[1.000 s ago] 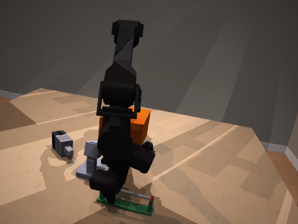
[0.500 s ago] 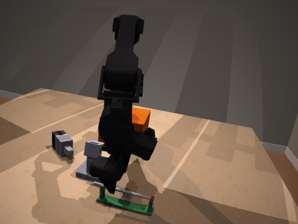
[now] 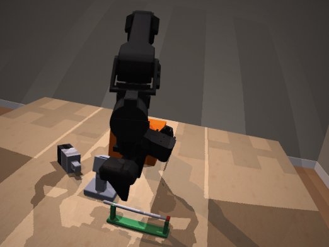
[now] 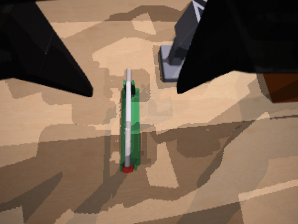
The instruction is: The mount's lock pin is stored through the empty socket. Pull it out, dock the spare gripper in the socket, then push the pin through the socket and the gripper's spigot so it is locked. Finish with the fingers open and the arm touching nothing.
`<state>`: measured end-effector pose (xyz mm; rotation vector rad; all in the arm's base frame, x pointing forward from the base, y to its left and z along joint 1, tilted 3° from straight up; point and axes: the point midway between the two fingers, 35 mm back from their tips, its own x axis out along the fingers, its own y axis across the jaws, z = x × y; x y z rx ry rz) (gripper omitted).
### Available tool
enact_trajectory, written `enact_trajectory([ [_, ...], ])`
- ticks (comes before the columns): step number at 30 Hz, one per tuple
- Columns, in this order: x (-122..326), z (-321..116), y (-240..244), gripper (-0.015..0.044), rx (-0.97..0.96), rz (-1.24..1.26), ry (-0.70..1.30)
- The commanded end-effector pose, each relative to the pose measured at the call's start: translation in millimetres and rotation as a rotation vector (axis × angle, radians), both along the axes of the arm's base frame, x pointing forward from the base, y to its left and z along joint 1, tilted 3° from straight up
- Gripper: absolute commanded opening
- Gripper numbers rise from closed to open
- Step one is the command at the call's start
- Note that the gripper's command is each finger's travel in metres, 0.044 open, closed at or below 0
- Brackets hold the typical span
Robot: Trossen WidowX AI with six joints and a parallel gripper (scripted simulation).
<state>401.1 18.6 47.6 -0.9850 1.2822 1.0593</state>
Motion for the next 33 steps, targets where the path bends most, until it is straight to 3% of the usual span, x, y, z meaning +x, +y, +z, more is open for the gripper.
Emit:
enact_trajectory([
  [1,0,11,0,0.044,0.0,0.0,-0.001],
  [10,-1,20,1,0.044,0.0,0.001,0.006],
  [18,-5,72,3,0.044,0.0,0.001,0.005],
  [22,-4,66,-1,0.044,0.004,-0.001,0.0],
  [33,-84,53,-130,0.044,0.291,-0.225,-0.021],
])
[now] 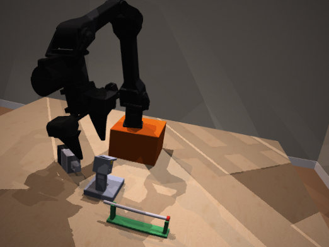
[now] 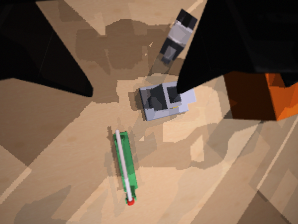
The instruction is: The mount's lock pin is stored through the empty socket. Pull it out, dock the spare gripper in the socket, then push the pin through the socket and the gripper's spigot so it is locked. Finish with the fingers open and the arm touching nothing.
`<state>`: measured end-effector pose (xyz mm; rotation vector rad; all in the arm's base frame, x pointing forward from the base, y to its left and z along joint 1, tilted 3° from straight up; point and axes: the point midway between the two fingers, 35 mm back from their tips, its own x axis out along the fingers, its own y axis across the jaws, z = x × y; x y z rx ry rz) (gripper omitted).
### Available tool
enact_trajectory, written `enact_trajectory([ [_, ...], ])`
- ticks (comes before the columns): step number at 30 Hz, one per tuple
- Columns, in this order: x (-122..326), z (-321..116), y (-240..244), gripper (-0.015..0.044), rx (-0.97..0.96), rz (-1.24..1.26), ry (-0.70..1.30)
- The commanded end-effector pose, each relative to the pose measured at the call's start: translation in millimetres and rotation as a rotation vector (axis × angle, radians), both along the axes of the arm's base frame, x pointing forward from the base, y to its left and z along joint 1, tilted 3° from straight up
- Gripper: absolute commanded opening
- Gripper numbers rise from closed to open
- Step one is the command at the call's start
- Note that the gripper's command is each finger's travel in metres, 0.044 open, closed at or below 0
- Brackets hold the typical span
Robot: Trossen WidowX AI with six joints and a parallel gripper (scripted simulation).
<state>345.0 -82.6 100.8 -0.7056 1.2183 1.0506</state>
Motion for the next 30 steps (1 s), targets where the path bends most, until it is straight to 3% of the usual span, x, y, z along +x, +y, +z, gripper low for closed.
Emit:
enact_trajectory([
  [1,-38,-1,-38,0.044,0.106,-0.088,-0.05],
  [16,-177,-8,-100,0.044,0.333,-0.465,-0.427],
  [24,-182,-10,-101,0.044,0.334,-0.482,-0.449],
  [30,-179,-38,-107,0.044,0.334,-0.482,-0.449],
])
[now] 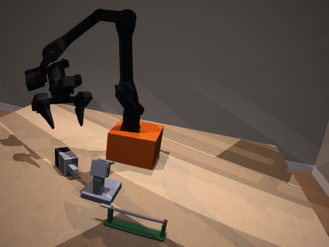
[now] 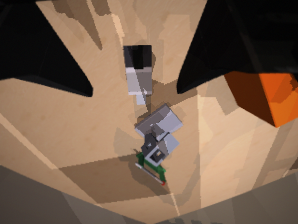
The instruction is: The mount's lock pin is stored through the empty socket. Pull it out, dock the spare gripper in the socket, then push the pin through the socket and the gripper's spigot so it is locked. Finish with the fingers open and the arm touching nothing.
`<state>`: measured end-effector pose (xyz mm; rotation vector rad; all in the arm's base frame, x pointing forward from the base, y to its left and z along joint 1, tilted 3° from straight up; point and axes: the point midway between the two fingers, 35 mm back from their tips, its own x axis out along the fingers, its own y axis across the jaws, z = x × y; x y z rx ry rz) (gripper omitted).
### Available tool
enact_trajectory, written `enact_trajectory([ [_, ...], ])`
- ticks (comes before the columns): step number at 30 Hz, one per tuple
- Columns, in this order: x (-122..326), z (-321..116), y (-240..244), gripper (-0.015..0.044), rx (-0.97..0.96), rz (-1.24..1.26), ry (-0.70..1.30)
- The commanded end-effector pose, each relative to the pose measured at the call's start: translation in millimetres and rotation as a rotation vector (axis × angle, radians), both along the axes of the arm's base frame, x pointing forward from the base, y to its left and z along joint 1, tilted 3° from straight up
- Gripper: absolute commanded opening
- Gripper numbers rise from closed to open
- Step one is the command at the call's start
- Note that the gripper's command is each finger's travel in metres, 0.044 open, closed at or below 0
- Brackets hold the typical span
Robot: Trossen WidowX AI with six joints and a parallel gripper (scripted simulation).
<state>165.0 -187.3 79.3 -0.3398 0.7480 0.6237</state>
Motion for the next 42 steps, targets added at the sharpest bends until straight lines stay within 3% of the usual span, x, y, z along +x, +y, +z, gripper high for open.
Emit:
enact_trajectory([
  [1,1,-24,-2,0.044,0.008,-0.003,-0.004],
  [6,2,-56,-2,0.044,0.008,-0.003,-0.004],
  [42,5,-110,-6,0.044,0.008,-0.003,-0.004],
])
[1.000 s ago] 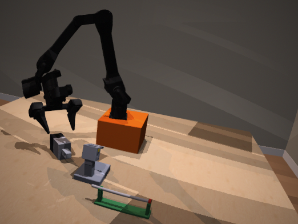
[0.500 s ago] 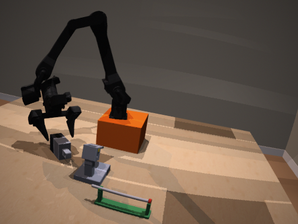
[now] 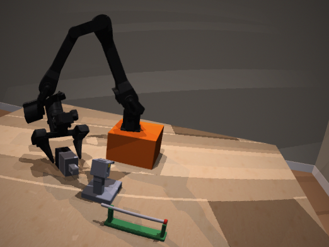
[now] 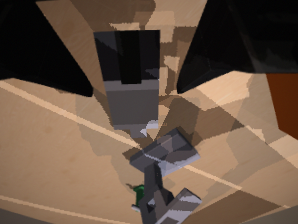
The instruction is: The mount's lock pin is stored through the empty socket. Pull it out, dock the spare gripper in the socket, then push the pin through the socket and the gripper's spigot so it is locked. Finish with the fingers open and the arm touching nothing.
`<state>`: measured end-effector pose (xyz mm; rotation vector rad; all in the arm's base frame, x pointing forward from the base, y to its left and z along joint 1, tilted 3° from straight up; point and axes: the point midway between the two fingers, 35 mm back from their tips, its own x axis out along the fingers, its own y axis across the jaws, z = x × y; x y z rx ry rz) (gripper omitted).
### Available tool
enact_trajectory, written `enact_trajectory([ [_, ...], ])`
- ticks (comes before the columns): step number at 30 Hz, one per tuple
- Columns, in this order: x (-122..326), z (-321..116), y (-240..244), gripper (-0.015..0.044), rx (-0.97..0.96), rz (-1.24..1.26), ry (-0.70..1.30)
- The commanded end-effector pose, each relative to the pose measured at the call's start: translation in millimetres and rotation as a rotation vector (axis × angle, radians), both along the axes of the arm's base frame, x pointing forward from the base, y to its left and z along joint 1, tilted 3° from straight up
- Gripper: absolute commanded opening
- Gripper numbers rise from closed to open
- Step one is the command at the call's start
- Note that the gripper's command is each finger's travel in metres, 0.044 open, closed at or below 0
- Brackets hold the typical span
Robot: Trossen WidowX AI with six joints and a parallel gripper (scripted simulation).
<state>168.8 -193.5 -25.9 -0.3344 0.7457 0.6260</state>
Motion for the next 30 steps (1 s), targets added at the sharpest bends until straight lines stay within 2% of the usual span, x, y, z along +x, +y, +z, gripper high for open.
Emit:
enact_trajectory([
  [1,1,-7,0,0.044,0.002,-0.003,-0.003],
  [7,1,-14,1,0.044,0.002,-0.003,-0.003],
  [17,1,-14,1,0.0177,0.002,-0.003,-0.003],
  [23,1,-14,1,0.0138,0.002,-0.003,-0.003],
  [28,1,-7,0,0.0006,0.002,-0.003,-0.003],
  [30,1,0,-1,0.0,0.002,-0.003,-0.003],
])
